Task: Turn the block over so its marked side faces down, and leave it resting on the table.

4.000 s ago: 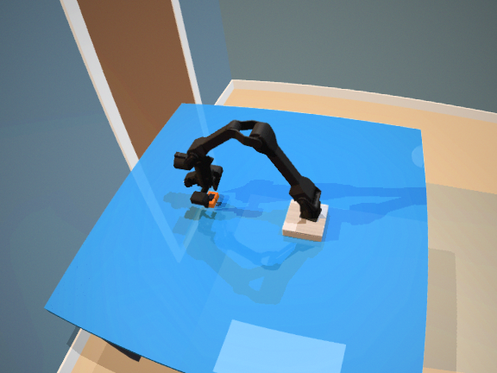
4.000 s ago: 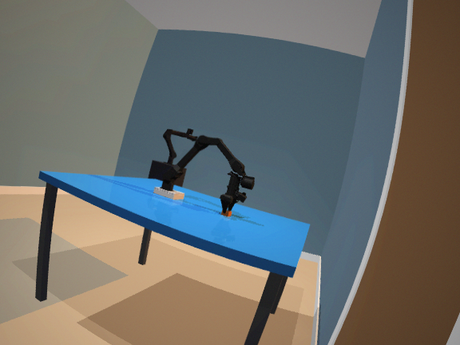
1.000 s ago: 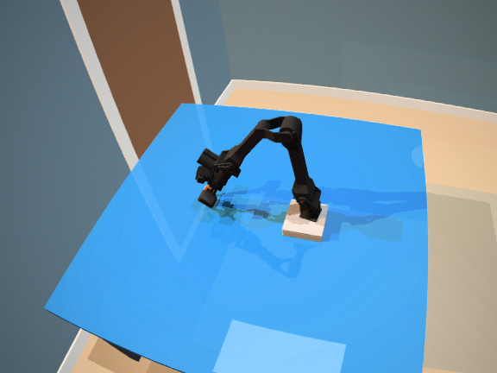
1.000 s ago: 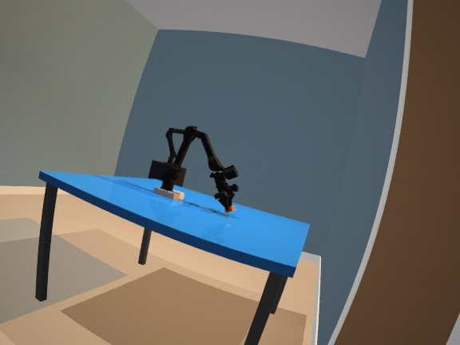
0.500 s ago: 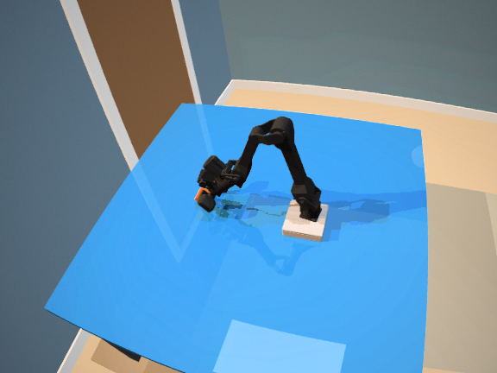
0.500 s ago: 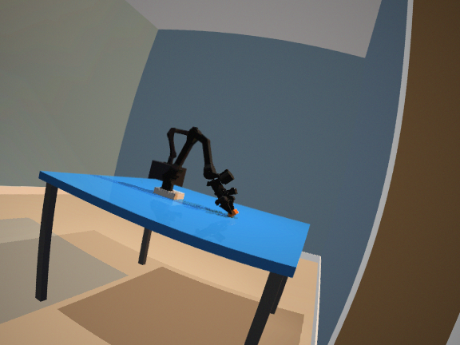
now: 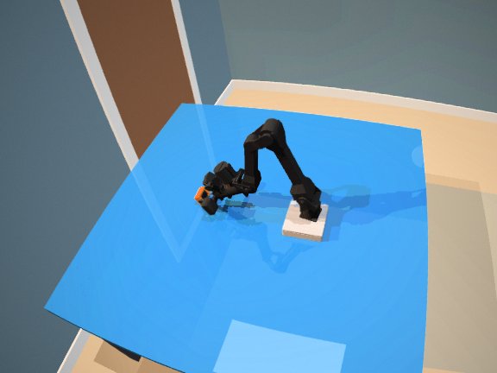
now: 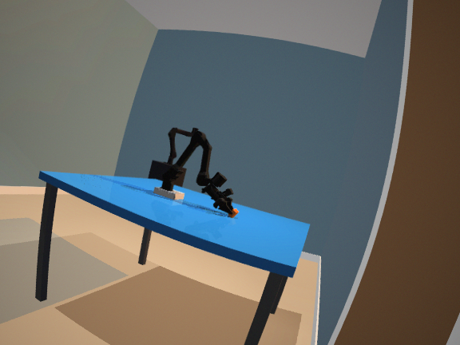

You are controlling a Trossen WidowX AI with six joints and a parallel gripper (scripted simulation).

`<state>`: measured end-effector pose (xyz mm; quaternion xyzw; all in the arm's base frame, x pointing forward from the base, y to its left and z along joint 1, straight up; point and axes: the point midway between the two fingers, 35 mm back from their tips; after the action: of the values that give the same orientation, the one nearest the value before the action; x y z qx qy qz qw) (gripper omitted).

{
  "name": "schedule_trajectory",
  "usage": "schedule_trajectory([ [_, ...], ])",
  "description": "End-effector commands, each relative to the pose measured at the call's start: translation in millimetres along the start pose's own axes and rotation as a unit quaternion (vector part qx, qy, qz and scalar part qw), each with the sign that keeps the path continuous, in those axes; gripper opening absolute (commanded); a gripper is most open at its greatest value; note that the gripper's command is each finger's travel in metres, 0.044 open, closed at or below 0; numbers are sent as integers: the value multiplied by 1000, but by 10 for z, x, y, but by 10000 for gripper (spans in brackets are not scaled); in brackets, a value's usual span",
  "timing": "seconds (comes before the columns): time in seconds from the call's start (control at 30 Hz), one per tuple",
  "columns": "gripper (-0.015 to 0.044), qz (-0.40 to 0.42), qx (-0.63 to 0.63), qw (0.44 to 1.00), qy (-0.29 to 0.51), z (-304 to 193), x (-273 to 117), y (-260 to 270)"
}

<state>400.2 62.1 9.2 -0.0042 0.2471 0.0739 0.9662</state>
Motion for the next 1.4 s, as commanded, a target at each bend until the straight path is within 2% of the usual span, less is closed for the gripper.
schedule_trajectory([
  [0.0,0,3,0,1000,-19,-85,-47,3],
  [0.23,0,5,0,998,-65,-88,-157,4],
  [0.9,0,5,0,997,-79,-64,-178,5],
  [1.37,368,5,0,997,-79,-64,-178,5],
])
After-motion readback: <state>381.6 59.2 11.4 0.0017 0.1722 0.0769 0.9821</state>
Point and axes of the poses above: the point midway between the two fingers, 35 mm back from their tips, its own x axis out along the fingers, its own y axis across the jaws, z = x × y, and after that the axes turned 2 degrees about x, right-handed
